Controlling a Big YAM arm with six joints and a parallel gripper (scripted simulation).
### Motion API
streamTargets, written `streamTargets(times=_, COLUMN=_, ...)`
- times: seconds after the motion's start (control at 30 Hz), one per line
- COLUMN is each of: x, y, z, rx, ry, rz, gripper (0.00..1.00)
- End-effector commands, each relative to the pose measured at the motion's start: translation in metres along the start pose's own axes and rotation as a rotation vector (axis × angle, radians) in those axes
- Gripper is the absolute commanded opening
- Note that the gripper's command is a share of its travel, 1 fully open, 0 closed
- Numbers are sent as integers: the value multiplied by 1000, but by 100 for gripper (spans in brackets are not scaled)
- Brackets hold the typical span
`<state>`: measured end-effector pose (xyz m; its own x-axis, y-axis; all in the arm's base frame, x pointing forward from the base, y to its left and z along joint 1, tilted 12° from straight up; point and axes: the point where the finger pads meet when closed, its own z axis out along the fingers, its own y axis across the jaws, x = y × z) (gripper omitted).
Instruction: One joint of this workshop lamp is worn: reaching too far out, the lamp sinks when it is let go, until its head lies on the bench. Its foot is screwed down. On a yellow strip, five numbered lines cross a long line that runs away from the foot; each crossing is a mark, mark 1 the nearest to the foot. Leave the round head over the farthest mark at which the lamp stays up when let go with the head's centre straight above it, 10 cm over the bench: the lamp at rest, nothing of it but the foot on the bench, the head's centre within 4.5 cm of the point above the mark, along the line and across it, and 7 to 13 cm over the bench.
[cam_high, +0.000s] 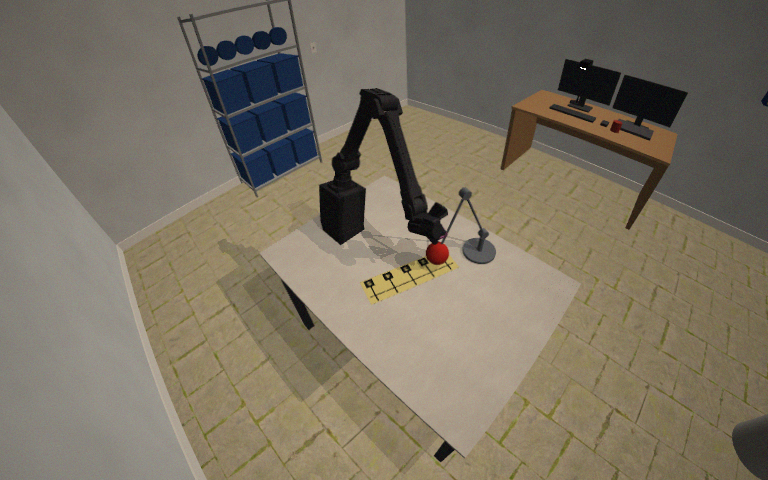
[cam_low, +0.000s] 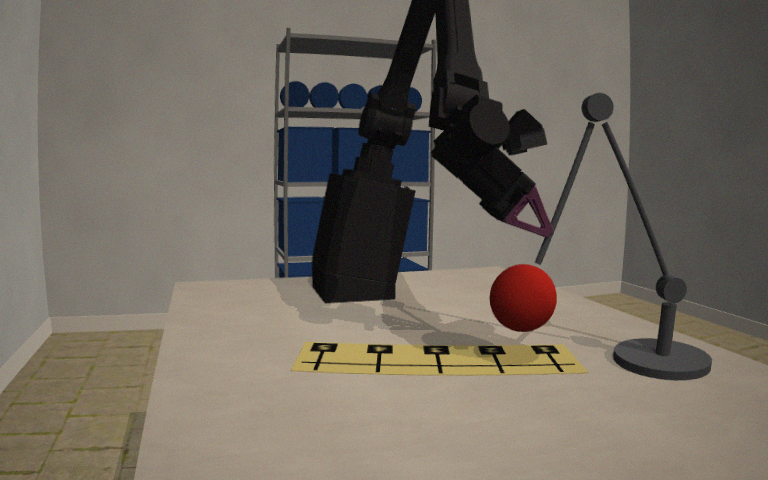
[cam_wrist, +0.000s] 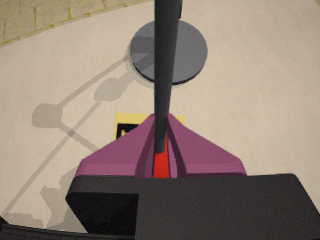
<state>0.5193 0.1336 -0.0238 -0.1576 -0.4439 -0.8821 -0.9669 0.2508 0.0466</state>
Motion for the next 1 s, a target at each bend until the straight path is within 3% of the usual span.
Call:
streamTargets(times=0.0, x=28, y=-9, z=-20, rx=30, ry=16, rz=37, gripper=0)
streamTargets(times=0.97, x=21, y=-9, z=-15, rx=30, ry=16, rz=37, gripper=0)
